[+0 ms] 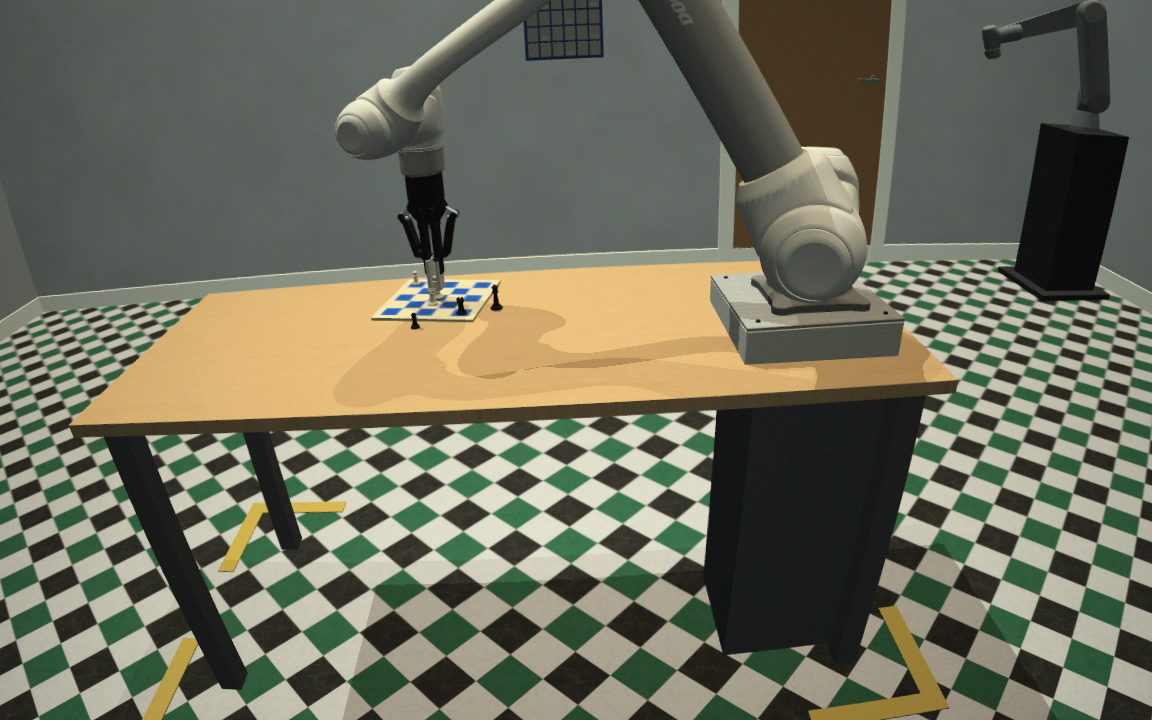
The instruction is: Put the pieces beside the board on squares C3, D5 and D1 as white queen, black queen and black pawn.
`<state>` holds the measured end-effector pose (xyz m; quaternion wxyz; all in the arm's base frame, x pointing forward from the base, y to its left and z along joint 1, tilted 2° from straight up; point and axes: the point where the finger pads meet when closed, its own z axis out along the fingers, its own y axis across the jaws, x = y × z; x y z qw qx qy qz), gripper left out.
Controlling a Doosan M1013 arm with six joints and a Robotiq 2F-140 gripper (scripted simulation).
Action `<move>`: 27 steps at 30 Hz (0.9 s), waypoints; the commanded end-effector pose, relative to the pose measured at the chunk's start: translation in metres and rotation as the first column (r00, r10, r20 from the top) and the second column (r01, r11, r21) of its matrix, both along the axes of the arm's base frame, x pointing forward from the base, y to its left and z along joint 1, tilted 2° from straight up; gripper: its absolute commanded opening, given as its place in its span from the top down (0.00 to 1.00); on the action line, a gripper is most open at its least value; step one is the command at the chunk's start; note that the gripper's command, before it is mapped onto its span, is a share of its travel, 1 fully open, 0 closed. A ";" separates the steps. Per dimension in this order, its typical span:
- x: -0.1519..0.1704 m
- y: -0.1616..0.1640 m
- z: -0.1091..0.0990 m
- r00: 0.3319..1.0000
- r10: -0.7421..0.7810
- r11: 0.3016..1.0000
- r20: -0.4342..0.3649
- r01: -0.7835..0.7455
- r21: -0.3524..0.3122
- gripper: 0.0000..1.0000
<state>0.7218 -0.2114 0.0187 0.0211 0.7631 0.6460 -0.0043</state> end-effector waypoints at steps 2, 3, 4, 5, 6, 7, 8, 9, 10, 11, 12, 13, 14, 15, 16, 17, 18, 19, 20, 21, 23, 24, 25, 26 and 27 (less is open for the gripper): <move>0.000 0.000 0.000 1.000 0.000 1.000 0.000 0.000 0.000 1.00; 0.000 0.000 0.000 1.000 0.000 1.000 0.000 0.000 0.000 1.00; 0.000 0.000 0.000 1.000 0.000 1.000 0.000 0.000 0.000 1.00; 0.000 0.000 0.000 1.000 0.000 1.000 0.000 0.000 0.000 1.00; 0.000 0.000 0.000 1.000 0.000 1.000 0.000 0.000 0.000 1.00; 0.000 0.000 0.000 1.000 0.000 1.000 0.000 0.000 0.000 1.00; 0.000 0.000 0.000 1.000 0.000 1.000 0.000 0.000 0.000 1.00; 0.000 0.000 0.000 1.000 0.000 1.000 0.000 0.000 0.000 1.00; 0.000 0.000 0.000 1.000 0.000 1.000 0.000 0.000 0.000 1.00; 0.000 0.000 0.000 1.000 0.000 1.000 0.000 0.000 0.000 1.00; 0.000 0.000 0.000 1.000 0.000 1.000 0.000 0.000 0.000 1.00; 0.000 0.000 0.000 1.000 0.000 1.000 0.000 0.000 0.000 0.95; 0.000 0.000 0.000 1.000 0.000 1.000 0.000 0.000 0.000 0.95; 0.000 0.000 0.000 1.000 0.000 1.000 0.000 0.000 0.000 0.95; 0.000 0.000 0.000 1.000 0.000 1.000 0.000 0.000 0.000 0.90; 0.000 0.000 0.000 1.000 0.000 1.000 0.000 0.000 0.000 0.90; 0.000 0.000 0.000 1.000 0.000 1.000 0.000 0.000 0.000 0.90; 0.000 0.000 0.000 1.000 0.000 1.000 0.000 0.000 0.000 0.85; 0.000 0.000 0.000 1.000 0.000 1.000 0.000 0.000 0.000 0.85; 0.000 0.000 0.000 1.000 0.000 1.000 0.000 0.000 0.000 0.85; 0.000 0.000 0.000 1.000 0.000 1.000 0.000 0.000 0.000 0.80; 0.000 0.000 0.000 1.000 0.000 1.000 0.000 0.000 0.000 0.80; 0.000 0.000 0.000 1.000 0.000 1.000 0.000 0.000 0.000 0.80; 0.000 0.000 0.000 1.000 0.000 1.000 0.000 0.000 0.000 0.80; 0.000 0.000 0.000 1.000 0.000 1.000 0.000 0.000 0.000 0.75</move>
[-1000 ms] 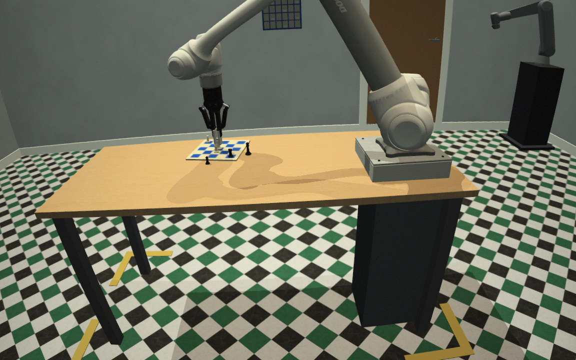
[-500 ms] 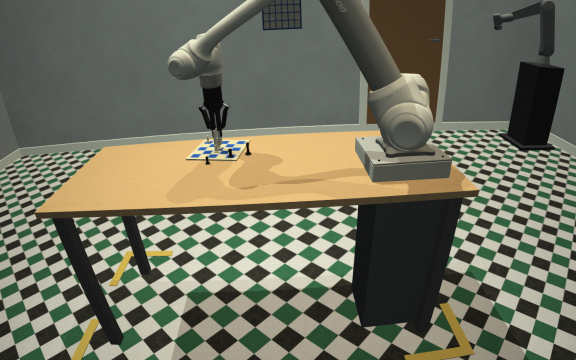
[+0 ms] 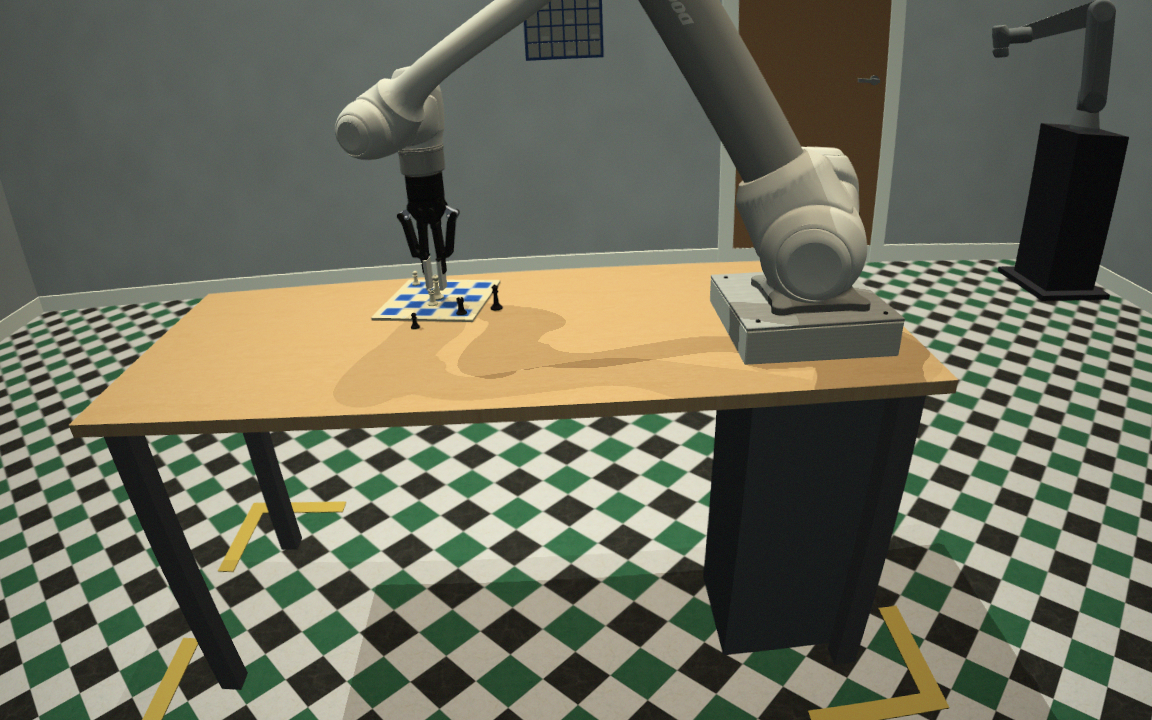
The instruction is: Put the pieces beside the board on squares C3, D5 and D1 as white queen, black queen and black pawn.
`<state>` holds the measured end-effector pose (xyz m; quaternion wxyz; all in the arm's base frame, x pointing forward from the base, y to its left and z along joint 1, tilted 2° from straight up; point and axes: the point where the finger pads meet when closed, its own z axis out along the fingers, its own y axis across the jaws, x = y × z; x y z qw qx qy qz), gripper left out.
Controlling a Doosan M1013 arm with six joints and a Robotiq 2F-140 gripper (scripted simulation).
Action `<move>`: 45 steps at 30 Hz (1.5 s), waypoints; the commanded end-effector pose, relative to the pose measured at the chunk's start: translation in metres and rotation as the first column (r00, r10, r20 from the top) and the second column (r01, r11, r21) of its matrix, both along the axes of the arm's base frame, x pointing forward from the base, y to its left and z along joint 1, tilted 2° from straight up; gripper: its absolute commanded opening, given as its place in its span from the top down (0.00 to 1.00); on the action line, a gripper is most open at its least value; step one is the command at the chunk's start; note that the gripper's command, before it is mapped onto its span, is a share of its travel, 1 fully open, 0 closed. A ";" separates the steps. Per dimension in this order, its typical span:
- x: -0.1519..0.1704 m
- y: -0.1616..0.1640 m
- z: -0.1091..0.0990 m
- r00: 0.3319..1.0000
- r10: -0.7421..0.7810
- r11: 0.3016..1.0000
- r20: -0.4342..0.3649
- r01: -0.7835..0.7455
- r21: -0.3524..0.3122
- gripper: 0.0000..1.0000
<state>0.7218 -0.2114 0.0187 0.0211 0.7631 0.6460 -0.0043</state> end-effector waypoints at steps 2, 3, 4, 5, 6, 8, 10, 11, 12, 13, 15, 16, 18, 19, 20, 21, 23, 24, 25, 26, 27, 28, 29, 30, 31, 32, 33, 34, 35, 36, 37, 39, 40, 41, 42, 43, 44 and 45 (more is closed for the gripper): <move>0.000 0.000 0.000 1.000 0.000 1.000 0.000 0.000 0.000 0.75; 0.000 0.000 0.000 1.000 0.000 1.000 0.000 0.000 0.000 0.75; 0.000 0.000 0.000 1.000 0.000 1.000 0.000 0.000 0.000 0.75; 0.000 0.000 0.000 1.000 0.000 1.000 0.000 0.000 0.000 0.75; 0.000 0.000 0.000 1.000 0.000 1.000 0.000 0.000 0.000 0.75; 0.000 0.000 0.000 1.000 0.000 1.000 0.000 0.000 0.000 0.75; 0.000 0.000 0.000 1.000 0.000 1.000 0.000 0.000 0.000 0.75; 0.000 0.000 0.001 1.000 0.000 1.000 0.000 0.000 0.000 0.75; 0.000 0.000 0.002 1.000 0.000 1.000 0.000 0.000 0.000 0.75; 0.000 0.000 0.003 1.000 0.000 1.000 0.000 0.000 0.000 0.75; 0.000 0.000 0.005 1.000 0.000 1.000 0.000 0.000 0.000 0.75; 0.000 0.000 0.005 1.000 0.000 1.000 0.000 0.000 0.000 0.75; 0.000 0.000 0.010 1.000 0.000 1.000 0.000 0.000 0.000 0.75; 0.000 0.001 0.014 1.000 0.000 1.000 0.000 0.000 0.000 0.75; 0.000 0.001 0.018 1.000 0.000 1.000 0.000 0.000 0.000 0.75; 0.000 0.001 0.022 1.000 0.000 1.000 0.000 0.000 0.000 0.75; -0.001 0.001 0.032 1.000 0.000 1.000 0.000 0.000 0.000 0.75; -0.001 0.001 0.037 1.000 0.000 1.000 0.000 0.000 0.000 0.75; -0.001 0.002 0.043 1.000 0.000 1.000 0.000 0.000 0.000 0.75; -0.001 0.002 0.048 1.000 0.000 1.000 0.000 0.000 0.000 0.75; -0.001 0.002 0.054 1.000 0.000 1.000 0.000 0.000 0.000 0.75; -0.001 0.002 0.059 1.000 0.000 1.000 0.000 0.000 0.000 0.75; -0.001 0.002 0.065 1.000 0.000 1.000 0.000 0.000 0.000 0.75; -0.001 0.003 0.070 1.000 0.000 1.000 0.000 0.000 0.000 0.75; -0.002 0.003 0.074 1.000 0.000 1.000 0.000 0.000 0.000 0.75; -0.002 0.003 0.074 1.000 0.000 1.000 0.000 0.000 0.000 0.75; -0.002 0.003 0.074 1.000 0.000 1.000 0.000 0.000 0.000 0.75; -0.002 0.003 0.078 1.000 0.000 1.000 0.000 0.000 0.000 0.75; -0.002 0.003 0.082 1.000 0.000 1.000 0.000 0.000 0.000 0.75; -0.002 0.003 0.084 1.000 0.000 1.000 0.000 0.000 0.000 0.75; -0.002 0.003 0.087 1.000 0.000 1.000 0.000 0.000 0.000 0.75; -0.002 0.003 0.089 1.000 0.000 1.000 0.000 0.000 0.000 0.75; -0.002 0.003 0.090 1.000 0.000 1.000 0.000 0.000 0.000 0.75; -0.002 0.003 0.090 1.000 0.000 1.000 0.000 0.000 0.000 0.75; -0.002 0.003 0.090 1.000 0.000 1.000 0.000 0.000 0.000 0.75; -0.002 0.003 0.090 1.000 0.000 1.000 0.000 0.000 0.000 0.00; -0.002 0.003 0.090 1.000 0.000 1.000 0.000 0.000 0.000 0.00; -0.002 0.003 0.090 1.000 0.000 1.000 0.000 0.000 0.000 0.00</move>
